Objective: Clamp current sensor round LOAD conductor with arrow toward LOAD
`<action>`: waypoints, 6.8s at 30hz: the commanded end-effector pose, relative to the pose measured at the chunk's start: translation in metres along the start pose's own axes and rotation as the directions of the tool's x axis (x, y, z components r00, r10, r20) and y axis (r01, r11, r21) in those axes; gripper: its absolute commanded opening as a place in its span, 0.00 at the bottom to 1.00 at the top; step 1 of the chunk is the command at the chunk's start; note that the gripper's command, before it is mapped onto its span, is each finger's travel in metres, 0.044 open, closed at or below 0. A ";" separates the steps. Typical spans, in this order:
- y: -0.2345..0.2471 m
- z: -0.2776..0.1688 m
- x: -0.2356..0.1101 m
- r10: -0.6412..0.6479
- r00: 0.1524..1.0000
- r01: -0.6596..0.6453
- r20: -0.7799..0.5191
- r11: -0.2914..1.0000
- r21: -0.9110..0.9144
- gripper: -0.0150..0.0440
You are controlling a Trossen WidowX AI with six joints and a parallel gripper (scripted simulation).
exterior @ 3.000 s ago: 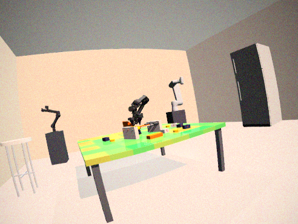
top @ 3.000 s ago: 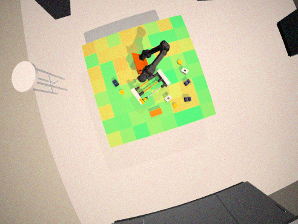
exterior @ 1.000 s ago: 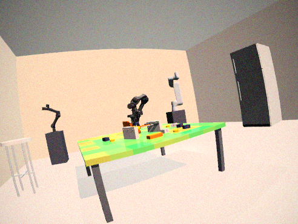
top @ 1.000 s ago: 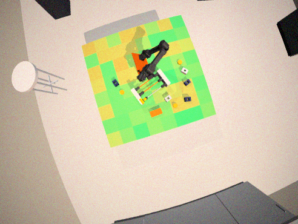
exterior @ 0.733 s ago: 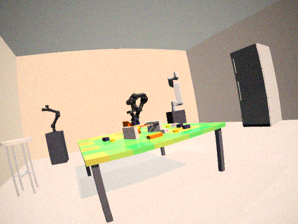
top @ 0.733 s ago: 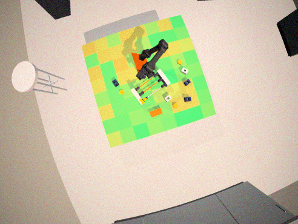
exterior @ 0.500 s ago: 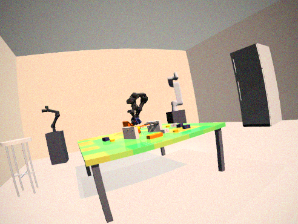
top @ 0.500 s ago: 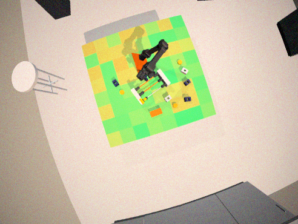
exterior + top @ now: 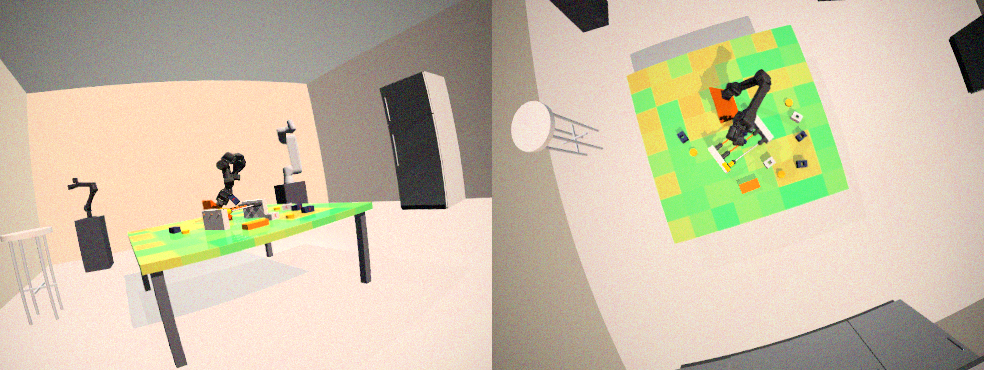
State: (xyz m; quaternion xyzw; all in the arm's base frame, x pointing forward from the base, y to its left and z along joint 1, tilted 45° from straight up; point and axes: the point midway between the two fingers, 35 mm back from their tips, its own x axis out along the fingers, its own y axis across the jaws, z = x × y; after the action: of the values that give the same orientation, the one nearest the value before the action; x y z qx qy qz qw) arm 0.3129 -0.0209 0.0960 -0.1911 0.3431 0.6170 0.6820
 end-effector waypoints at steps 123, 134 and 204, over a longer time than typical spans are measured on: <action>-0.060 0.073 0.069 0.091 0.996 -0.082 -0.019 0.753 -0.653 0.39; -0.060 0.073 0.069 0.091 0.996 -0.082 -0.019 0.753 -0.653 0.88; -0.058 0.071 0.132 0.095 0.995 -0.095 -0.037 0.738 -0.668 0.47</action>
State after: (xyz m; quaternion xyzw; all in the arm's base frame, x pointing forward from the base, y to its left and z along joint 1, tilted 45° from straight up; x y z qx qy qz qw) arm 0.3856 0.1128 0.0427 -0.4042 0.1090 0.7336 0.5353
